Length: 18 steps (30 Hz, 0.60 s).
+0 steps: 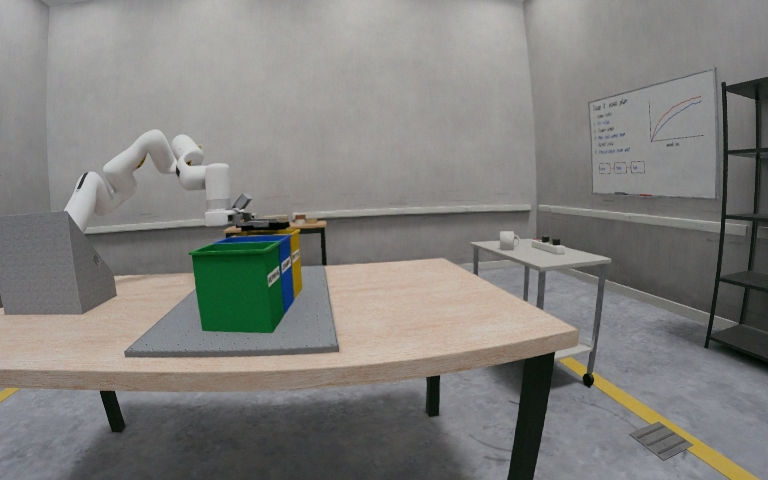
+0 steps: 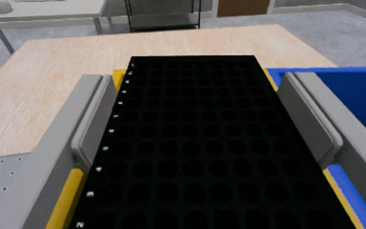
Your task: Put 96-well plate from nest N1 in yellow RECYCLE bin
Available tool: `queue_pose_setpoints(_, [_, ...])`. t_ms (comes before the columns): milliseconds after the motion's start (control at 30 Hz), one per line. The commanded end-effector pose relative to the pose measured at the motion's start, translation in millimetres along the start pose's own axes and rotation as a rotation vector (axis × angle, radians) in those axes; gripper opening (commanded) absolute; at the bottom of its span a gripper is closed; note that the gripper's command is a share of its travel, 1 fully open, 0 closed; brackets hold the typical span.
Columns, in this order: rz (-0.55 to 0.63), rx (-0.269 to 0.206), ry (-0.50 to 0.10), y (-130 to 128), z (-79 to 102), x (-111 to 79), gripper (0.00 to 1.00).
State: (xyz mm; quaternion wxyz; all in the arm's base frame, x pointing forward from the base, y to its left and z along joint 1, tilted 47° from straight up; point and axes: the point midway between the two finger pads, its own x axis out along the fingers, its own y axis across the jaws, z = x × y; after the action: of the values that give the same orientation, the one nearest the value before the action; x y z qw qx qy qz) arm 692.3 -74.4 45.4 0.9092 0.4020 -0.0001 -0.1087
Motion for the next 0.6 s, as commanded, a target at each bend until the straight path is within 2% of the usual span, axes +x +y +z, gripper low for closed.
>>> queue_pose_setpoints(0, [0.001, 0.000, -0.005, 1, -4.5, 1.2, 0.00])
queue_pose_setpoints(567, [0.001, 0.000, -0.005, 1, -24.0, 1.3, 0.00])
